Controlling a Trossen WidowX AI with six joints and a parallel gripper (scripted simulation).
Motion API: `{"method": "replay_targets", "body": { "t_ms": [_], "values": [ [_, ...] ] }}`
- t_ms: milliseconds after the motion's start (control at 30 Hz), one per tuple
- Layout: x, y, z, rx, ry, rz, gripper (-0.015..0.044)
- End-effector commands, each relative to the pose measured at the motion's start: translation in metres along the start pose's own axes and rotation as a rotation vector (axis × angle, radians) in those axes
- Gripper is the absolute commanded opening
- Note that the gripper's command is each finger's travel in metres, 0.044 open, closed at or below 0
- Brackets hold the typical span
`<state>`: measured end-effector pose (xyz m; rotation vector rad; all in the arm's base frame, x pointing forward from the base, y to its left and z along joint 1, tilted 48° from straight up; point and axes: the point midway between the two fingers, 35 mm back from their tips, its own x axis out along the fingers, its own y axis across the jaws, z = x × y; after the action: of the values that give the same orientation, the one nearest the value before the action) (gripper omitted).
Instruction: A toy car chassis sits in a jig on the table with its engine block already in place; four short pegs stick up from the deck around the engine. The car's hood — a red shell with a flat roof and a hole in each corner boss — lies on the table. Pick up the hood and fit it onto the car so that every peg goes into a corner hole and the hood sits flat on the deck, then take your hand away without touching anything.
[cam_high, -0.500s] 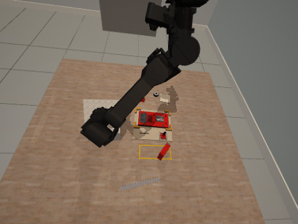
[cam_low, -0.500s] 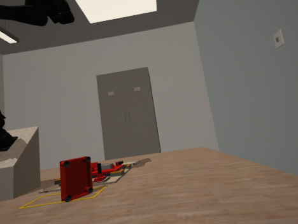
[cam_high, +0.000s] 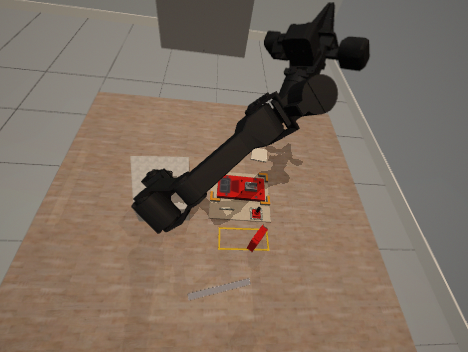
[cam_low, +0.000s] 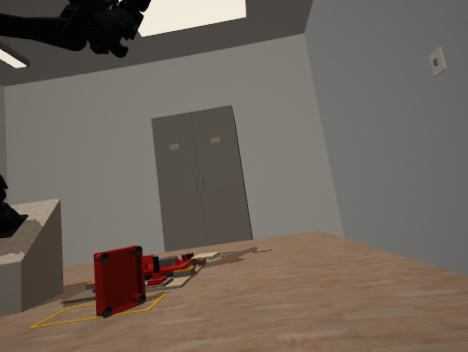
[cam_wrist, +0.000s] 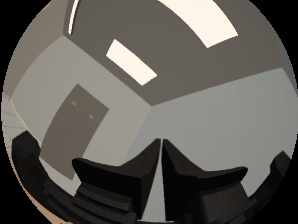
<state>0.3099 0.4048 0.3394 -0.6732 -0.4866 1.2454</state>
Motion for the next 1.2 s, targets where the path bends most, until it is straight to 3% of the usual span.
{"method": "replay_targets", "body": {
  "t_ms": [0,267,567,900,1167],
  "values": [
    [-0.023,-0.009,-0.076,0.443,0.271,-0.111,0.0],
    [-0.067,-0.012,-0.152,0.912,0.532,-0.342,0.0],
    [-0.137,-0.003,-0.225,1.381,0.764,-0.753,0.0],
    [-0.233,0.018,-0.279,1.746,0.891,-1.389,0.0],
    [-0.315,0.041,-0.297,1.841,0.842,-2.007,0.0]
  ]
}}
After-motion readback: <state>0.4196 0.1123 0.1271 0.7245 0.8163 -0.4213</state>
